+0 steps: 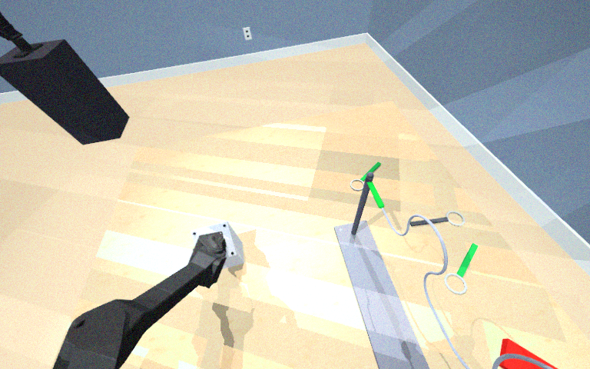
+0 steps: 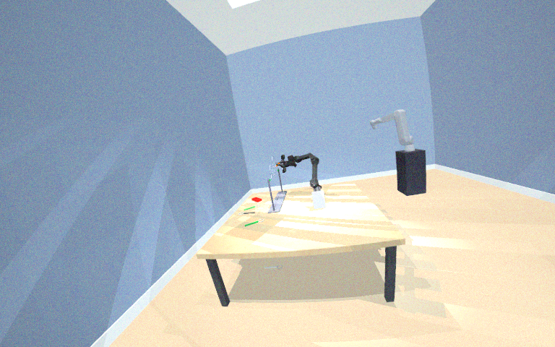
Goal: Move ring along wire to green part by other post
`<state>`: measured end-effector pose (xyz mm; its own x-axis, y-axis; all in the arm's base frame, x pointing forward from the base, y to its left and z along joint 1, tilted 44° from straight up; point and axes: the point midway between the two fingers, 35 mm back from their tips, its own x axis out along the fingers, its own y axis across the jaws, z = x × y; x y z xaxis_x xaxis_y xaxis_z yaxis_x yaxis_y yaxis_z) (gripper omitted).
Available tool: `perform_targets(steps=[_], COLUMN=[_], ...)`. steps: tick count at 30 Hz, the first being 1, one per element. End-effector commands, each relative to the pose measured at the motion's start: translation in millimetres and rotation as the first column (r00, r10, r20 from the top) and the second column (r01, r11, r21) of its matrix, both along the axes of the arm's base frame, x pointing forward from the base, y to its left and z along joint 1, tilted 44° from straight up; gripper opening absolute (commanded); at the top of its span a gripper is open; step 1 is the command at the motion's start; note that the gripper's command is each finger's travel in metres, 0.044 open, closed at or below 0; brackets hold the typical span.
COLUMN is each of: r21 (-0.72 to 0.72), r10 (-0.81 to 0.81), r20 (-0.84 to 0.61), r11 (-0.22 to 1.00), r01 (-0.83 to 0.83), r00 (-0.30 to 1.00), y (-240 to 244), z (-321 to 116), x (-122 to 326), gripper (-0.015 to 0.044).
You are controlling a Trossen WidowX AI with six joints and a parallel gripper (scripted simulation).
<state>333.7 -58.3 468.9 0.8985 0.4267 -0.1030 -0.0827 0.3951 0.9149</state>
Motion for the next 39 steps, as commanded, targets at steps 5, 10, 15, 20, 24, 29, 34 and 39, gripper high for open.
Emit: perform_targets(steps=[5,10,15,20,24,29,34,39], r21=[0.095,0.097,0.075,0.042,0.0,-0.056,-0.116,-0.177], r10=[-0.015,-0.015,-0.016,-0.018,-0.02,-0.024,-0.027,-0.031], r20=[0.003,0.003,0.004,0.005,0.007,0.01,0.012,0.015], r11=[0.995,0.995,0.997,0.999,1.0,0.998,0.993,0.984], r01=[0.015,0.014,0.016,0.018,0.02,0.024,0.029,0.033], r00=[1.0,1.0,1.0,1.0,1.0,1.0,1.0,0.999], y=[6.0,7.0,7.6,7.6,7.4,6.9,6.1,5.2], z=[16.0,21.0,23.5,23.9,23.5,22.4,21.0,19.5], x=[0.8,0.4,0.2,0.2,0.2,0.3,0.4,0.6], gripper=[-0.015,-0.015,-0.015,-0.015,-0.015,-0.015,-0.015,-0.015])
